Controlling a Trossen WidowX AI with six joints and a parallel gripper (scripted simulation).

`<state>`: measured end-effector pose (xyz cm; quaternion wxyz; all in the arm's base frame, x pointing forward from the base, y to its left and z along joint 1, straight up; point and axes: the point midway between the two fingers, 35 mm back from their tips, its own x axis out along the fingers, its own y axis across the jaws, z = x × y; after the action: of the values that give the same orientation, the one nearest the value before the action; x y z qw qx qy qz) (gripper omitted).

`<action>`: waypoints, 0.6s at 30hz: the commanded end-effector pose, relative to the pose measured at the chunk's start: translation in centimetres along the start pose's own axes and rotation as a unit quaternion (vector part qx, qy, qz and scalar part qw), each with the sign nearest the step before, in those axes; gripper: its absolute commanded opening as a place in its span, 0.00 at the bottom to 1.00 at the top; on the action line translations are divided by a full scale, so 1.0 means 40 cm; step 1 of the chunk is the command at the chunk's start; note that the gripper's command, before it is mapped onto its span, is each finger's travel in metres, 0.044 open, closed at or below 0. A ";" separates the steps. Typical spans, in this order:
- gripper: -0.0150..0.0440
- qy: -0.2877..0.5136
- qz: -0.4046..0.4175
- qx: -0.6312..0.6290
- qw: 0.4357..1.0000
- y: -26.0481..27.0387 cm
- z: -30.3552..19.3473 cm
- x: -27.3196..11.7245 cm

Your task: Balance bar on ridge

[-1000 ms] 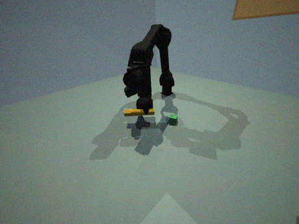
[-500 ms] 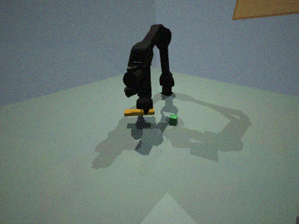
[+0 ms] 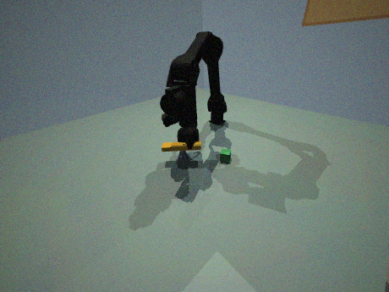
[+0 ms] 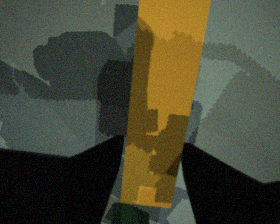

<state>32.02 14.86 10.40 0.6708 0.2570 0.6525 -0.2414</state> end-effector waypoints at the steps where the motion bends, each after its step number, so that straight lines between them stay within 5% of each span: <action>1: 0.57 0.000 0.000 0.000 1.000 0.000 0.000 0.000; 4: 0.57 0.000 0.000 0.000 1.000 0.000 0.000 0.000; 14: 1.00 0.000 0.000 0.000 1.000 0.000 0.000 0.000; 18: 1.00 0.000 0.000 0.000 1.000 0.003 0.001 -0.018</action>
<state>32.01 14.86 10.48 0.6704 0.2566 0.6529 -0.2418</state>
